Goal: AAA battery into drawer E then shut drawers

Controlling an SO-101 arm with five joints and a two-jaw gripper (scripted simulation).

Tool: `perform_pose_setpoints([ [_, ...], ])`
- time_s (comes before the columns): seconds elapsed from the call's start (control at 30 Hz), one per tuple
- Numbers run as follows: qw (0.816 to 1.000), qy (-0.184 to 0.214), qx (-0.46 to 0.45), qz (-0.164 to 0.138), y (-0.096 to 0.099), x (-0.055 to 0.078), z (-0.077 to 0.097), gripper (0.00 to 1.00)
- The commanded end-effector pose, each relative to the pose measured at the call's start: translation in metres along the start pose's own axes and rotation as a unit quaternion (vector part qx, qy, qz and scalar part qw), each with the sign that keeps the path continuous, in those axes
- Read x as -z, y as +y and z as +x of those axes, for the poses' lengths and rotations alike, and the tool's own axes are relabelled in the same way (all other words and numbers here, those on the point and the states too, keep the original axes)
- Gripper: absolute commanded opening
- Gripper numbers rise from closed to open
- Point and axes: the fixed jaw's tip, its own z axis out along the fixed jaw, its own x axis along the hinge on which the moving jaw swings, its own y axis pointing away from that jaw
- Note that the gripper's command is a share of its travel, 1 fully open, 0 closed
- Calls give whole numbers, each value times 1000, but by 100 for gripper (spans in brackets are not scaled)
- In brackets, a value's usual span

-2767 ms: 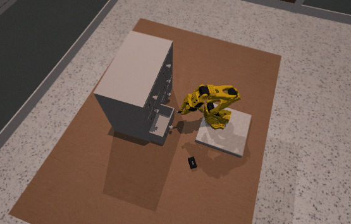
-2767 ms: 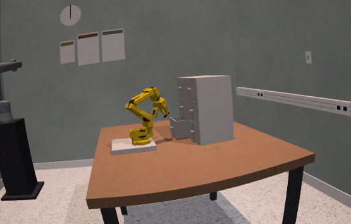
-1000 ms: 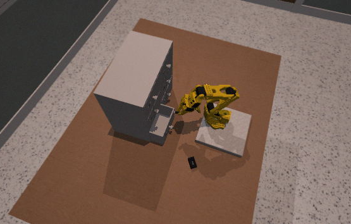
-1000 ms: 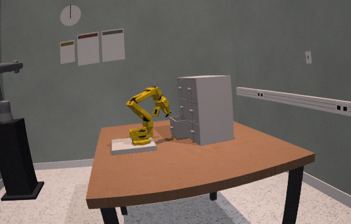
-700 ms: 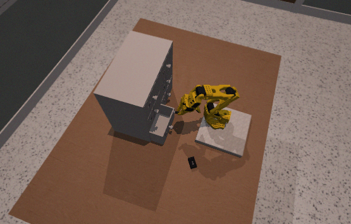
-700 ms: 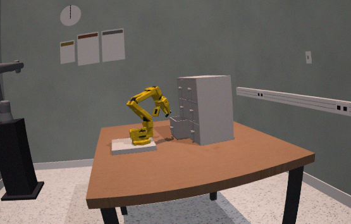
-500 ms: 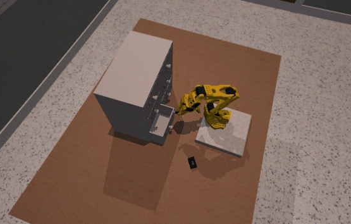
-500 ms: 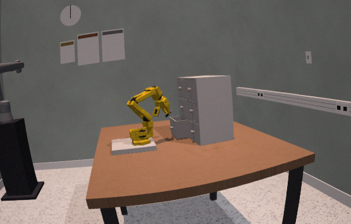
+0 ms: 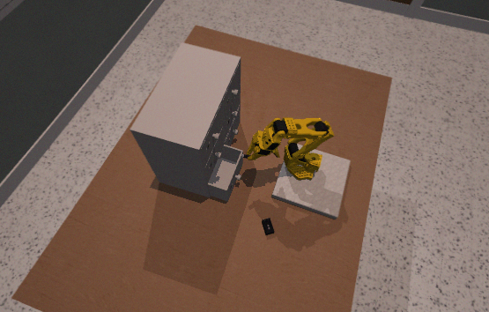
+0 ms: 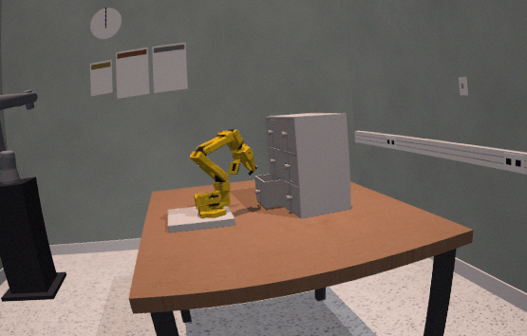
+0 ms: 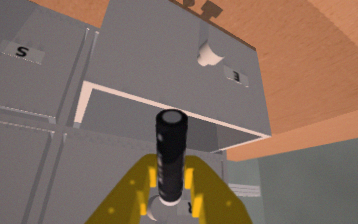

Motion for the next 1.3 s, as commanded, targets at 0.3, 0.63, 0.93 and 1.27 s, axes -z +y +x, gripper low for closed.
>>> perform_pose_setpoints([
  [0.3,1000,2,6,1,-1,-2,-2,0],
  [0.63,1000,2,6,2,-1,-2,-3,0],
  [0.93,1000,2,6,2,-1,-3,-3,0],
  [1.27,1000,2,6,2,-1,-4,2,0],
])
